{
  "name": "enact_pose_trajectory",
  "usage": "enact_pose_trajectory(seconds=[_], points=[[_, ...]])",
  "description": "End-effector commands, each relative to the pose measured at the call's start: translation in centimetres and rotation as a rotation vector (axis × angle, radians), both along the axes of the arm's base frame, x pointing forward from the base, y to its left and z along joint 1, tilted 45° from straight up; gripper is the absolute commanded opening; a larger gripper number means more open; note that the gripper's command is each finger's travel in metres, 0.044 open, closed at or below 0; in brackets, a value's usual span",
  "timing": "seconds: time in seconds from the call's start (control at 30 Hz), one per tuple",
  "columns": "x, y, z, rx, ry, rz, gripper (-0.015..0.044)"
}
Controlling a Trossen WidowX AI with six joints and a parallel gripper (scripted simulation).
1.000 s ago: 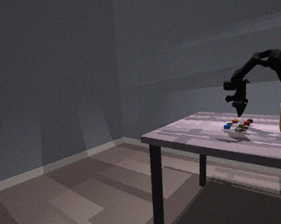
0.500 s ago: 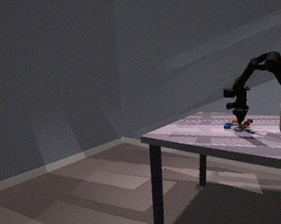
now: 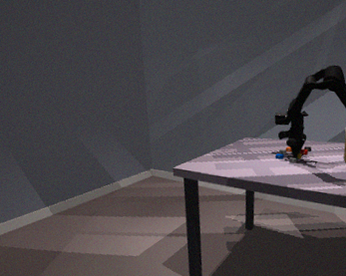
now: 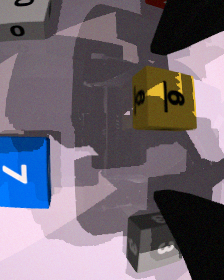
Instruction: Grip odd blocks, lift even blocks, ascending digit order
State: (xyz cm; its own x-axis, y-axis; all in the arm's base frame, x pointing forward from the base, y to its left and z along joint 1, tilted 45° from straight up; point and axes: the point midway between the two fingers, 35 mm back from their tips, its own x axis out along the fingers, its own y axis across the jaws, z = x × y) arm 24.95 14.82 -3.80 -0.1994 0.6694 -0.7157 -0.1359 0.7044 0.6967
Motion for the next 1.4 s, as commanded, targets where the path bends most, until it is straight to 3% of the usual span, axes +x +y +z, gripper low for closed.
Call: enact_pose_trajectory(seconds=[0.0, 0.3, 1.37], points=[[-0.15, 0.06, -0.28, 0.001, 0.012, -0.007, 0.0348], [-0.15, 0.06, -0.28, 0.001, 0.012, -0.007, 0.0120], [-0.15, 0.06, -0.28, 0.001, 0.012, -0.007, 0.0120]])
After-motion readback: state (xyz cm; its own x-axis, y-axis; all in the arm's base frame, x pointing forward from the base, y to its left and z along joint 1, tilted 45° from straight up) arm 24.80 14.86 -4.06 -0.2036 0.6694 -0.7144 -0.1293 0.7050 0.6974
